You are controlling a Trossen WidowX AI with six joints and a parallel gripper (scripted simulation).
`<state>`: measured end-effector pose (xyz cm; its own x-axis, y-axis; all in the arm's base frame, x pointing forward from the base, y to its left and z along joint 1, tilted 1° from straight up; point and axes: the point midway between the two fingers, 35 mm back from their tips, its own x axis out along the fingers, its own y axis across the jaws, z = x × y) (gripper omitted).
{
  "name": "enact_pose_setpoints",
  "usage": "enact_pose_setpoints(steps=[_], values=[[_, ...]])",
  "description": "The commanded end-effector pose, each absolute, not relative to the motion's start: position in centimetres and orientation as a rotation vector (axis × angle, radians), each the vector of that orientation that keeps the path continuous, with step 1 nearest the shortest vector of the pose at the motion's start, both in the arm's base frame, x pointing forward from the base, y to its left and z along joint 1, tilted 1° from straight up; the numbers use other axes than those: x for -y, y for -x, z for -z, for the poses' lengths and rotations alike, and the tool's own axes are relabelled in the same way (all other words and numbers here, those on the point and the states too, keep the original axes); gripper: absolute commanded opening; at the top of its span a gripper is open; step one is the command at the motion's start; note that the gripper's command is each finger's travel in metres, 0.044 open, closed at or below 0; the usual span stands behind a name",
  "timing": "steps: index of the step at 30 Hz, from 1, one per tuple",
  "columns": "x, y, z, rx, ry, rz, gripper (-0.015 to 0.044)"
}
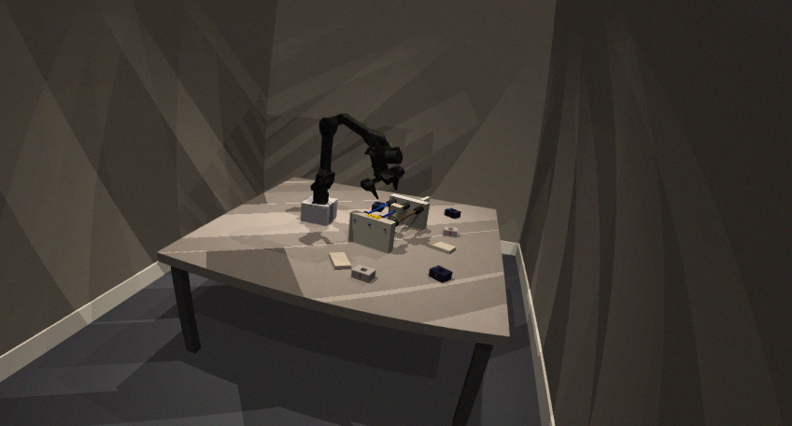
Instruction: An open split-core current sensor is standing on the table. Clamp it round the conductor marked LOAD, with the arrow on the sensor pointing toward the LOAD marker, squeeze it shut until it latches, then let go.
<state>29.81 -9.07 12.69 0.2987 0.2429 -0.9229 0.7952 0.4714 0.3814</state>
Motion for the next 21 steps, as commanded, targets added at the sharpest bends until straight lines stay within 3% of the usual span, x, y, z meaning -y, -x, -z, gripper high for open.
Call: enact_pose_setpoints(steps=[1,16,21], values=[[10.8,-25.7,-13.0,-1.012,-0.547,-0.034,0.0440],[11.6,-22.4,-12.8,-0.706,0.114,-0.295,0.0440],[11.6,-22.3,-12.8,-0.699,0.134,-0.300,0.0440]])
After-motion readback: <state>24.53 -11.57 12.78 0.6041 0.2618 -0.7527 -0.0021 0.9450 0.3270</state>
